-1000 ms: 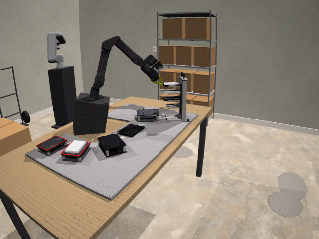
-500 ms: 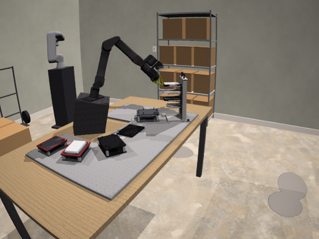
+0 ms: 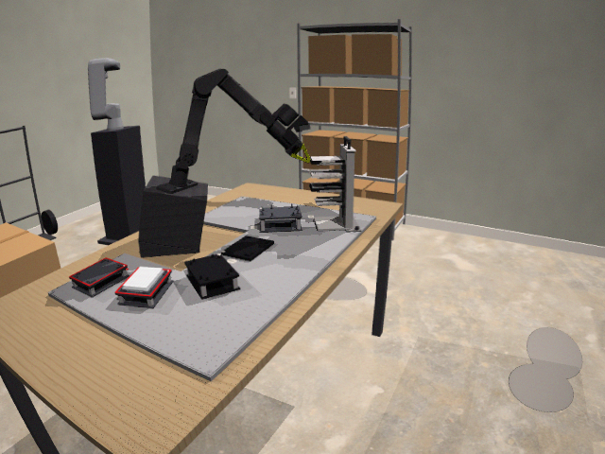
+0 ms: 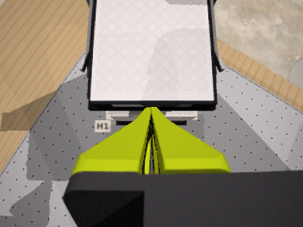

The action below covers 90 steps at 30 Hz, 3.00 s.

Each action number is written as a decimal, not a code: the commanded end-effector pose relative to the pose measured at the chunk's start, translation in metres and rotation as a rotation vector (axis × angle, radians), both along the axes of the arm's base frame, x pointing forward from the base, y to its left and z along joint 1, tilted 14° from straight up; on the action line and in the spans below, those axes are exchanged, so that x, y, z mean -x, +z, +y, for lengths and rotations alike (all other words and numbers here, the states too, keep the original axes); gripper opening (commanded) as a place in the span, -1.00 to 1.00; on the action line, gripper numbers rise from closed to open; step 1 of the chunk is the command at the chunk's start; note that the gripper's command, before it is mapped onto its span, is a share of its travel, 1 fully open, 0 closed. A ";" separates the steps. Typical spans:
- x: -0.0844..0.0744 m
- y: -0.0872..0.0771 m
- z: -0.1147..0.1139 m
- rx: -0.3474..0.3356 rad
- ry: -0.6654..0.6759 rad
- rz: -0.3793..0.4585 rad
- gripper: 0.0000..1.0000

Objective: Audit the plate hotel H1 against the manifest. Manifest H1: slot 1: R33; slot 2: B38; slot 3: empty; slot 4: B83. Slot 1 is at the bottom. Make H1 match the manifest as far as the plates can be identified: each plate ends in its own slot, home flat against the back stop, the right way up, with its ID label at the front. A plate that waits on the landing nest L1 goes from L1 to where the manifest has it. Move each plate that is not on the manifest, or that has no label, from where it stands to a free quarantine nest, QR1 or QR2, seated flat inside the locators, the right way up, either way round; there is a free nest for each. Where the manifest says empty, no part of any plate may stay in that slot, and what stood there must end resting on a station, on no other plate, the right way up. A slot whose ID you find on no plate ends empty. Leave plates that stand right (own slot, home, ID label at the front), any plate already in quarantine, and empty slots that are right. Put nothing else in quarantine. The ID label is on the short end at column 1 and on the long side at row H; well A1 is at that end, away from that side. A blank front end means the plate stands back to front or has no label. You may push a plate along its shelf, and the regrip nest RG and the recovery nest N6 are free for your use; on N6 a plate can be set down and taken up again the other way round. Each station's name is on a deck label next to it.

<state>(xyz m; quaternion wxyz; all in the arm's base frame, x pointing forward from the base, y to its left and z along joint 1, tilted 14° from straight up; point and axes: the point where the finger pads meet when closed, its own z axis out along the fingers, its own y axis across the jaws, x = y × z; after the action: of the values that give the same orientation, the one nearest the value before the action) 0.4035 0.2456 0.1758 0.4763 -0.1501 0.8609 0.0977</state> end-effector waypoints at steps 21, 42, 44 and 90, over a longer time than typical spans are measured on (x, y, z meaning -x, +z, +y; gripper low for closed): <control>0.021 0.001 -0.006 -0.021 0.000 -0.025 -1.00; 0.050 -0.008 -0.017 -0.019 0.000 -0.021 -1.00; 0.053 -0.009 -0.018 -0.019 0.000 -0.021 -1.00; 0.102 -0.070 -0.035 -0.001 0.000 -0.001 1.00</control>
<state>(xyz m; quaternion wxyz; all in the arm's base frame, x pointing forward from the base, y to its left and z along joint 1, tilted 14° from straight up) 0.3035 0.2091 0.1146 0.4732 -0.1513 0.8625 0.0970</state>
